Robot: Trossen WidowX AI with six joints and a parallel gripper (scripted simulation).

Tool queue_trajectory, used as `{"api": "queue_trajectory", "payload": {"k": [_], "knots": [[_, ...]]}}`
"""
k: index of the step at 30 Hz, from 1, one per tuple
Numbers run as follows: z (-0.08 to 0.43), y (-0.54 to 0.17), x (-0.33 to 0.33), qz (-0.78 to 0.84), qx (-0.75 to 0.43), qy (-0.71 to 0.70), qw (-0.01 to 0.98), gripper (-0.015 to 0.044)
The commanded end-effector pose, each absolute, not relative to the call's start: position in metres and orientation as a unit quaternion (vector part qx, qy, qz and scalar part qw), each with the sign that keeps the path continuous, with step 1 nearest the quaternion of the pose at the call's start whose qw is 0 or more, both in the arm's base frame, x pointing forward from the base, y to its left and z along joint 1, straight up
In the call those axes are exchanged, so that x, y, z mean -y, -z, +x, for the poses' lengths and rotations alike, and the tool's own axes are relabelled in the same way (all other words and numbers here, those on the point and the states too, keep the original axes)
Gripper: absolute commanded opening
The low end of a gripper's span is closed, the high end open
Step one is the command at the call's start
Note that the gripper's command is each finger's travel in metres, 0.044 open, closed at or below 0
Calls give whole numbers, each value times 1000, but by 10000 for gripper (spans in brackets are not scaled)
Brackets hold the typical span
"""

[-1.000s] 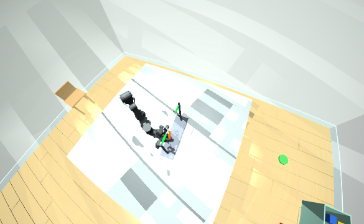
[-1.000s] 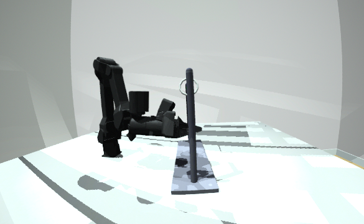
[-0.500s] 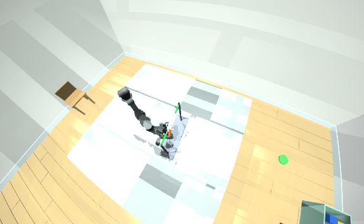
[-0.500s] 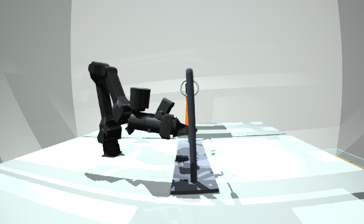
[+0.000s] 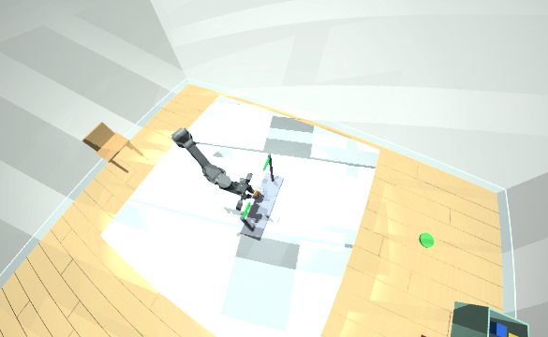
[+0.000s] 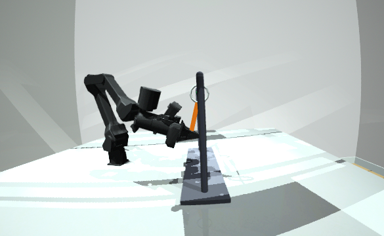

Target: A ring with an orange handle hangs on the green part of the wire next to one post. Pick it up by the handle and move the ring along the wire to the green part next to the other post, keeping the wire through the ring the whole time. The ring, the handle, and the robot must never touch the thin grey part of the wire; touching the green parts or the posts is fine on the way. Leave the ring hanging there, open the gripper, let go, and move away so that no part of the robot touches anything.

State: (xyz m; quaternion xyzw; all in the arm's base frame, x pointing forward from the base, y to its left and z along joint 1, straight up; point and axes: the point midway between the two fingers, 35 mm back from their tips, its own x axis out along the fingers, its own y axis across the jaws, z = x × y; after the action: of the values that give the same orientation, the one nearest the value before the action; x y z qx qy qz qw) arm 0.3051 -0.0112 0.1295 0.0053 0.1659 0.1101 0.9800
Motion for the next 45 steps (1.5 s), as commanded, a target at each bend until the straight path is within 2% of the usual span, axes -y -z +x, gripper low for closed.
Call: {"api": "queue_trajectory", "payload": {"k": [1,21,45], "knots": [[302,-130,-1,41,-172,-120,977,-150],[296,-138,-37,108,-168,-150,968,-150],[294,-142,-48,61,-165,-141,974,-150]]}}
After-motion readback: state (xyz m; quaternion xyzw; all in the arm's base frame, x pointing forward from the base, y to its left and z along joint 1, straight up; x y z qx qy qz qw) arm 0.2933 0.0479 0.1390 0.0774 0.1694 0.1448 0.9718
